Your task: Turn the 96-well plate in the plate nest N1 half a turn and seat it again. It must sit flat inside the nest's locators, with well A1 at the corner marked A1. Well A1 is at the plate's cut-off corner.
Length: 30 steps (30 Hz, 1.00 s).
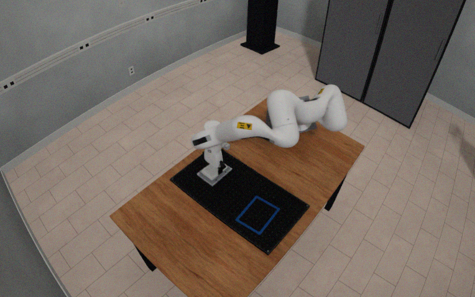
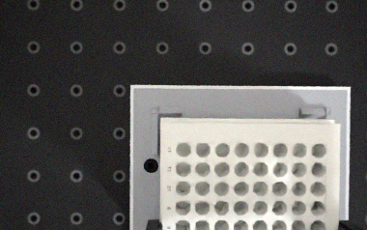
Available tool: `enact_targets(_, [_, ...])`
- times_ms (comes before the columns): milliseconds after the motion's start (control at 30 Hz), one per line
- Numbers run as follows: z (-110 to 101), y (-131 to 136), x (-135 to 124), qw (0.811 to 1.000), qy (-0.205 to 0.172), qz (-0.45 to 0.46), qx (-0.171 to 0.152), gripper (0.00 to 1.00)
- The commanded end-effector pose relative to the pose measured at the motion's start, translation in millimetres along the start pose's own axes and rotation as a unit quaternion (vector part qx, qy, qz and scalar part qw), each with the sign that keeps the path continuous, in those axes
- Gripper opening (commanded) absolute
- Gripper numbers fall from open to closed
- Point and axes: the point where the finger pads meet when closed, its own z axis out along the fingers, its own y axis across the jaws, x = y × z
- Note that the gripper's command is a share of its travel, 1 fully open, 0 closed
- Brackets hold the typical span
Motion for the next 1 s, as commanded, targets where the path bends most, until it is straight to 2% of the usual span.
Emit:
enact_targets(0, [-0.5,-0.4,-0.8,1.000,-0.001,0.000,0.000,0.00])
enact_targets(967, [4.0,-0.4,-0.8,1.000,-0.001,0.000,0.000,0.00])
